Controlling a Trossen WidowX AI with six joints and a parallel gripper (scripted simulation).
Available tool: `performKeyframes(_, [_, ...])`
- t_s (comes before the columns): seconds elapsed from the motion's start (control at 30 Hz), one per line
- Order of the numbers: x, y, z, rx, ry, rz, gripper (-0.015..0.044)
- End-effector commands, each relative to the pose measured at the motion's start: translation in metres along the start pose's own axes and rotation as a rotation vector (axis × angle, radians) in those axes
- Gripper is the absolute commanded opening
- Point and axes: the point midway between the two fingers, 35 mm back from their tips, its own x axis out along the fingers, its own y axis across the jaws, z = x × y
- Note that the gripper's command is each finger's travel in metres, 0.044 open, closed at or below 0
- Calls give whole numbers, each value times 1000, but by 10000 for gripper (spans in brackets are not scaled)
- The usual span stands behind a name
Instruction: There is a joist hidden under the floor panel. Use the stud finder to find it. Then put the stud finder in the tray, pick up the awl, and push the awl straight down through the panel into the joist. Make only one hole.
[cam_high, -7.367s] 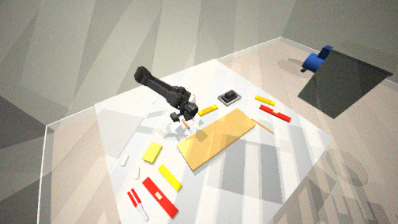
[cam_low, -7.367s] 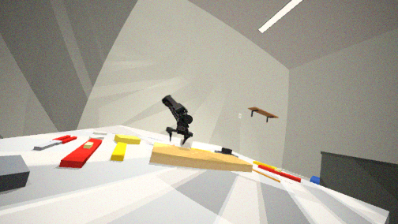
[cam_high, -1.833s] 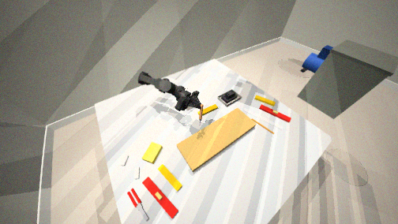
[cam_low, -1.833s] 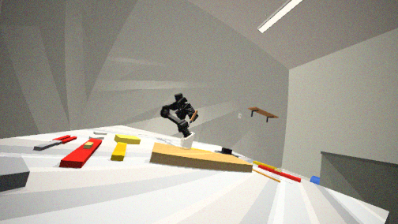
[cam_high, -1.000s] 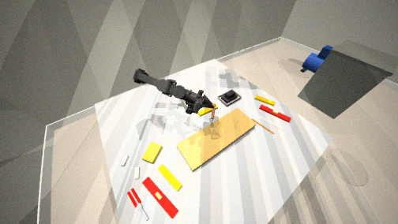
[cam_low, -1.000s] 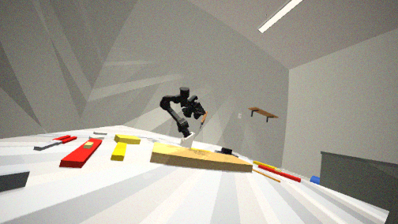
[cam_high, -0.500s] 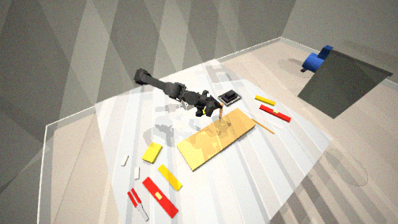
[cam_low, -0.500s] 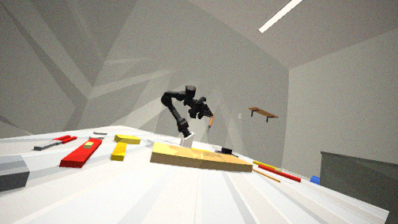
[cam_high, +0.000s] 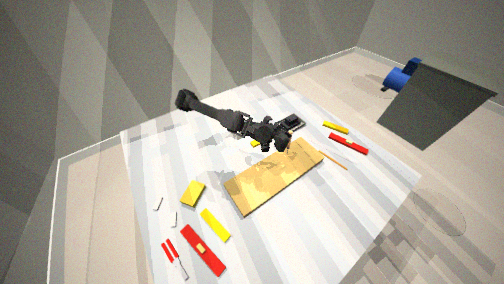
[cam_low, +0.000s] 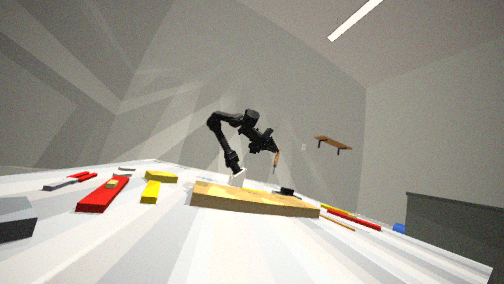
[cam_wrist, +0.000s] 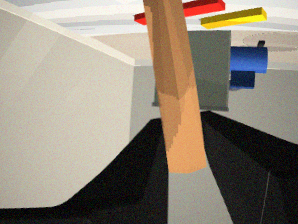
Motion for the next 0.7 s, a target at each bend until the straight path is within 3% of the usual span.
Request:
performKeyframes(0.0, [11,2,-3,2,20,-50,0])
performKeyframes(0.67, [78,-3,-1,65,84,-303,0])
